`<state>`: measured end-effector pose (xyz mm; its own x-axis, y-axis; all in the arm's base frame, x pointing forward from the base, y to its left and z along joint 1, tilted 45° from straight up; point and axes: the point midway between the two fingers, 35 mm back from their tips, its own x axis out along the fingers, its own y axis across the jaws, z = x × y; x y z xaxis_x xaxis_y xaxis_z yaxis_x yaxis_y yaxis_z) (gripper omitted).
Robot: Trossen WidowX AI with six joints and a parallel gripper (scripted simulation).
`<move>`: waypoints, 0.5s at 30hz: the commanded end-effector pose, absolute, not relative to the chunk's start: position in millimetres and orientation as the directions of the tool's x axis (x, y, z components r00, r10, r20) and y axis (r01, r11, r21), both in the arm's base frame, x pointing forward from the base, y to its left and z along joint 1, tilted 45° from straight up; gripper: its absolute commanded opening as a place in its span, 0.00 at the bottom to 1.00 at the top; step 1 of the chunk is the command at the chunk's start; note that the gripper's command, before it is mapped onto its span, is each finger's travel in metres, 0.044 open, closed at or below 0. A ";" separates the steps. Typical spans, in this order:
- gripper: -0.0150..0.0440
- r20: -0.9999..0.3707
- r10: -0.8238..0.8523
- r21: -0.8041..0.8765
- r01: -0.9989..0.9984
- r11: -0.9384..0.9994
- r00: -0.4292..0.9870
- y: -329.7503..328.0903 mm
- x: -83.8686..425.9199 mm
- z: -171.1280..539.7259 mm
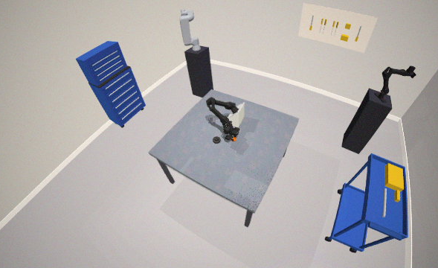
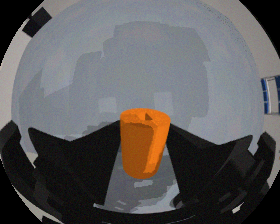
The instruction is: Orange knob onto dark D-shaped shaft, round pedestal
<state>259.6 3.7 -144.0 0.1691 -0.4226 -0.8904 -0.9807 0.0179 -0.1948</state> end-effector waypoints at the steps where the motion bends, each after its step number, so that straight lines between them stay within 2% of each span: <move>1: 0.56 -0.916 -0.361 -0.192 -0.981 0.016 0.174 2.2 257.6 -140.6; 15: 0.56 -0.974 -0.128 -0.190 -0.982 0.014 0.186 -6.3 254.4 -127.5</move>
<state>256.1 -4.5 -129.7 0.1846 -0.1760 -0.9669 -0.9816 0.0167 -0.1905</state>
